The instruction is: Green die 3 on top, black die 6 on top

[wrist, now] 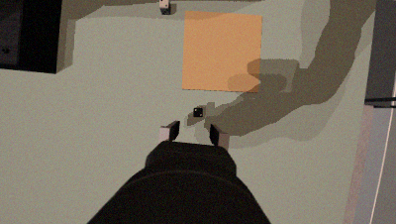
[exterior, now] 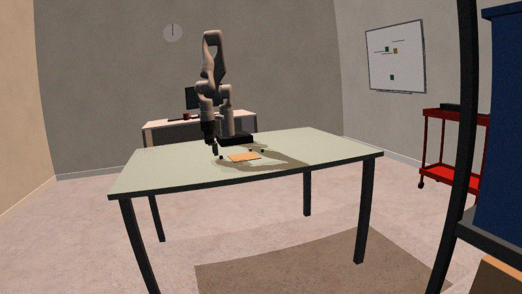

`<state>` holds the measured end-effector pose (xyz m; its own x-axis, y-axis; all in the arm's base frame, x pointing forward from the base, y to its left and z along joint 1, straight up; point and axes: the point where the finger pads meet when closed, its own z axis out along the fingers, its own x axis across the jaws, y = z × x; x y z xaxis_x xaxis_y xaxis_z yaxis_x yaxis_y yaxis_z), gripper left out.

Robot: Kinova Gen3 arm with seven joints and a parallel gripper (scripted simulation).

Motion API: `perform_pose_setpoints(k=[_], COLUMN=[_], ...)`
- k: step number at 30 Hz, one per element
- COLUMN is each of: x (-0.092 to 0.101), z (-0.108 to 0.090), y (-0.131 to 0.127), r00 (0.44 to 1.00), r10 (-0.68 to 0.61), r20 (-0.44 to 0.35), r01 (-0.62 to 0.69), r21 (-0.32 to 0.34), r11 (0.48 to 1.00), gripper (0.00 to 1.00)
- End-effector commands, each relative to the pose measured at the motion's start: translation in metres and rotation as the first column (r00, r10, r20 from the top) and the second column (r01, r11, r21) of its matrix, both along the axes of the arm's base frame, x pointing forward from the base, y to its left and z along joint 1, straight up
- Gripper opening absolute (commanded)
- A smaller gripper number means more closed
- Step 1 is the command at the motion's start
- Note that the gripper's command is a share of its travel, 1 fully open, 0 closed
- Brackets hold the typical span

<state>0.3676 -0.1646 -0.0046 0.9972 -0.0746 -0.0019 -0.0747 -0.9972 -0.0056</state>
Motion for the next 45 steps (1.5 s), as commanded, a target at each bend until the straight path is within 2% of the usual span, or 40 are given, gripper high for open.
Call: perform_pose_setpoints(k=[1, 4, 8, 18, 20, 26, 31, 35, 45], x=[-0.001, -0.002, -0.007, -0.033, -0.033, -0.047, -0.056, -0.06, -0.063], z=[0.001, 0.001, 0.001, 0.001, 0.001, 0.002, 0.002, 0.002, 0.002], y=[0.004, 0.007, 0.022, 0.096, 0.096, 0.138, 0.163, 0.175, 0.182], r00=[1.0, 1.0, 1.0, 1.0, 1.0, 1.0, 1.0, 1.0, 1.0], r10=[0.002, 0.002, 0.002, 0.002, 0.002, 0.002, 0.002, 0.002, 0.002], r20=[0.001, 0.001, 0.001, 0.001, 0.001, 0.001, 0.001, 0.001, 0.001], r01=[-0.002, -0.002, -0.002, -0.002, -0.002, -0.002, -0.002, -0.002, -0.002], r21=[0.0, 0.0, 0.0, 0.0, 0.0, 0.0, 0.0, 0.0, 0.0], r11=[1.0, 1.0, 1.0, 1.0, 1.0, 1.0, 1.0, 1.0, 1.0], gripper=[1.0, 1.0, 1.0, 1.0, 1.0, 1.0, 1.0, 1.0, 1.0])
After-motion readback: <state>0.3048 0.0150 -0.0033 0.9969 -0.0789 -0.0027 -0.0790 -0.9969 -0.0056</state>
